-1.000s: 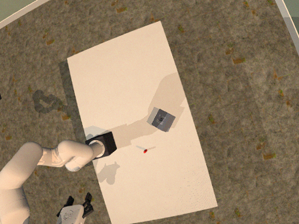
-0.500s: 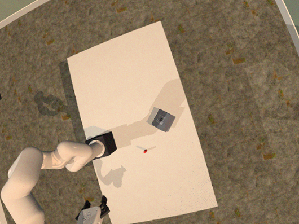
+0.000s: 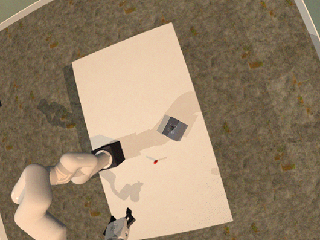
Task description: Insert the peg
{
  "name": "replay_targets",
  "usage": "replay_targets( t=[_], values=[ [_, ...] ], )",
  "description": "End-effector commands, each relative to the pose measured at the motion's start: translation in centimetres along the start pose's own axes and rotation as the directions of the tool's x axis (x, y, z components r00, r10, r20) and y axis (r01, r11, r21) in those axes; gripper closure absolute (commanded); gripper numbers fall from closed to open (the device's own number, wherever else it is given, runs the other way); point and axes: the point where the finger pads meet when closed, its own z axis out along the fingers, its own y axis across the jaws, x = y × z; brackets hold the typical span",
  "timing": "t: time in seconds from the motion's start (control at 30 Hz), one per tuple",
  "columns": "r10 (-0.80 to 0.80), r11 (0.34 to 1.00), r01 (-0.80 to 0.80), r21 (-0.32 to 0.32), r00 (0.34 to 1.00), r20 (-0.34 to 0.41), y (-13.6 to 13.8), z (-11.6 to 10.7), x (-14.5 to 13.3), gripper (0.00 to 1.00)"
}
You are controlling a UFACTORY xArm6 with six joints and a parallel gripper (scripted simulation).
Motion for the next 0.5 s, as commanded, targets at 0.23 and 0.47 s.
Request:
replay_targets(
  t=[0.23, 0.47],
  values=[
    [-0.152, 0.986, 0.146, -0.075, 0.986, -0.071, -2.6, 5.0, 5.0, 0.00],
    [-0.272, 0.957, 0.257, -0.133, 0.956, -0.107, -4.5, 8.7, 7.6, 0.00]
  ],
)
